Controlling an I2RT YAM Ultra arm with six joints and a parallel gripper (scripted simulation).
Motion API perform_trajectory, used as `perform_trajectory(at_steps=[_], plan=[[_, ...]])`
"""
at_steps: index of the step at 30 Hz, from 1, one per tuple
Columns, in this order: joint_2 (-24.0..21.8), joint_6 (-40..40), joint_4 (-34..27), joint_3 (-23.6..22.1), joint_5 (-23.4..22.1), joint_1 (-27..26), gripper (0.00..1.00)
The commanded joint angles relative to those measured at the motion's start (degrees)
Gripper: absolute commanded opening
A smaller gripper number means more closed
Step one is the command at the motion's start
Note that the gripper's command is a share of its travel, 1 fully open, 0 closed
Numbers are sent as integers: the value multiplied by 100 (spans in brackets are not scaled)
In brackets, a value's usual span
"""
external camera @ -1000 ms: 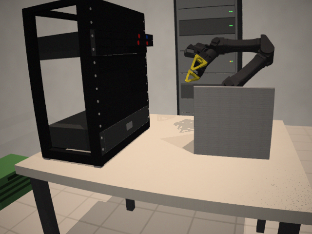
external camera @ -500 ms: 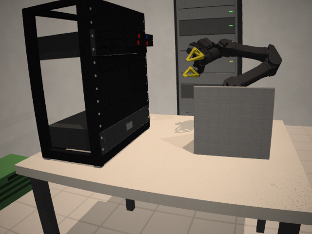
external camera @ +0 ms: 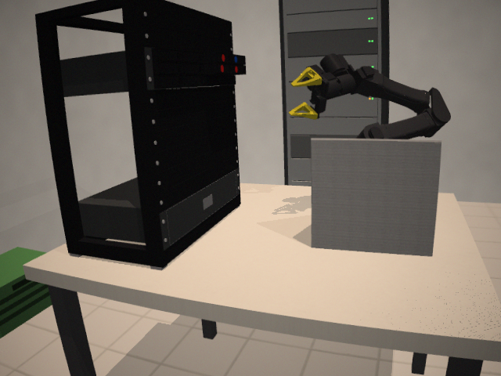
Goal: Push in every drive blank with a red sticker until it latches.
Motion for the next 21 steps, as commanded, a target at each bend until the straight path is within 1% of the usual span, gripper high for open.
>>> perform_trajectory(at_steps=[1, 3, 4, 5, 8, 10, 13, 17, 18, 20, 21], plan=[[-41, 603, 590, -190, 617, 399, 100], [-41, 603, 590, -190, 617, 399, 100], [-47, 807, 743, -259, 905, 639, 100], [-67, 961, 866, -312, 1039, 779, 100], [67, 1391, 1306, -482, 1578, 1267, 100], [110, 1561, 1491, -551, 1888, 1501, 100], [181, 1743, 1698, -623, 2266, 1770, 100], [376, 2145, 2269, -776, 2913, 2265, 100], [416, 2158, 2315, -784, 3003, 2307, 100], [416, 2158, 2315, -784, 3003, 2307, 100], [544, 2296, 2570, -837, 3292, 2494, 100]])
